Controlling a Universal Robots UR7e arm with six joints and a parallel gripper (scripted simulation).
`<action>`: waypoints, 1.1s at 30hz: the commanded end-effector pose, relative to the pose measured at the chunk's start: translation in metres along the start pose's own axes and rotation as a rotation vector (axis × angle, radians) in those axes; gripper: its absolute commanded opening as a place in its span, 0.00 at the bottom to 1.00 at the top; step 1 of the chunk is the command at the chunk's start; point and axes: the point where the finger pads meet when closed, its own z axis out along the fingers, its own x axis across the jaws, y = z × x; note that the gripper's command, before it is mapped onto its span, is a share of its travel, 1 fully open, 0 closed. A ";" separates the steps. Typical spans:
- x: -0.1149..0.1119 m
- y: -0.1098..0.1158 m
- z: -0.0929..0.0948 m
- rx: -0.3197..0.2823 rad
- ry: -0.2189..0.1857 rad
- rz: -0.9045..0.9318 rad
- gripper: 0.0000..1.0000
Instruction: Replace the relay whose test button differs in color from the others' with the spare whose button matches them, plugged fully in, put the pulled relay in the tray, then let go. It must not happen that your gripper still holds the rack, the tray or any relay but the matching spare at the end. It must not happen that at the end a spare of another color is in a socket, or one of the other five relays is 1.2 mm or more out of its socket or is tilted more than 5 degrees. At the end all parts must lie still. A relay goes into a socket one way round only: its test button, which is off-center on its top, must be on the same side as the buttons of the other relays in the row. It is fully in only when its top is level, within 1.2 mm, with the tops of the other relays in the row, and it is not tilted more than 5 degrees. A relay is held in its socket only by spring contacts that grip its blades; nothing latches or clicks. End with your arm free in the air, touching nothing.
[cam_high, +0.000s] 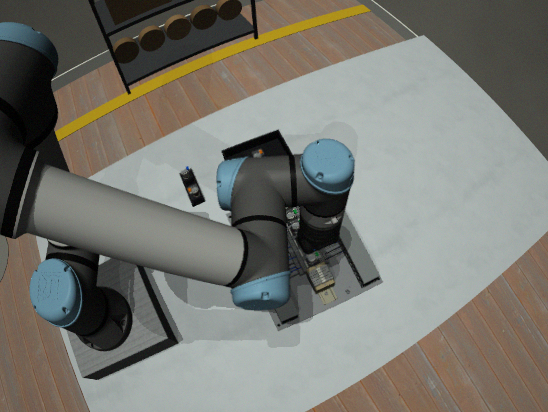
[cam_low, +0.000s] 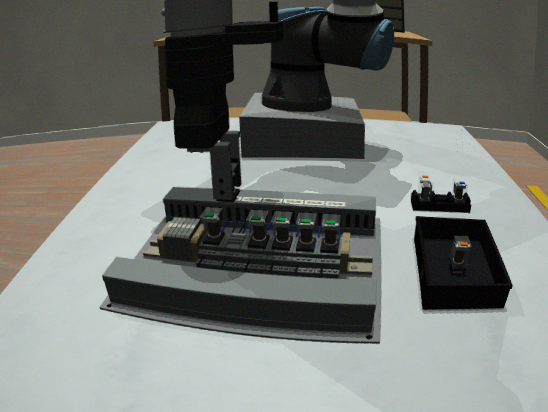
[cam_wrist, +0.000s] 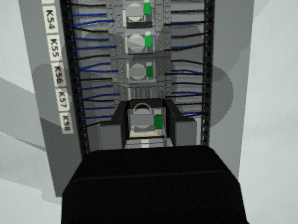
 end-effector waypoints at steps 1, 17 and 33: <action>-0.001 -0.001 -0.001 0.000 0.001 0.000 0.00; -0.002 -0.003 -0.001 0.000 0.001 0.000 0.00; -0.002 -0.003 0.009 0.000 0.001 0.000 0.00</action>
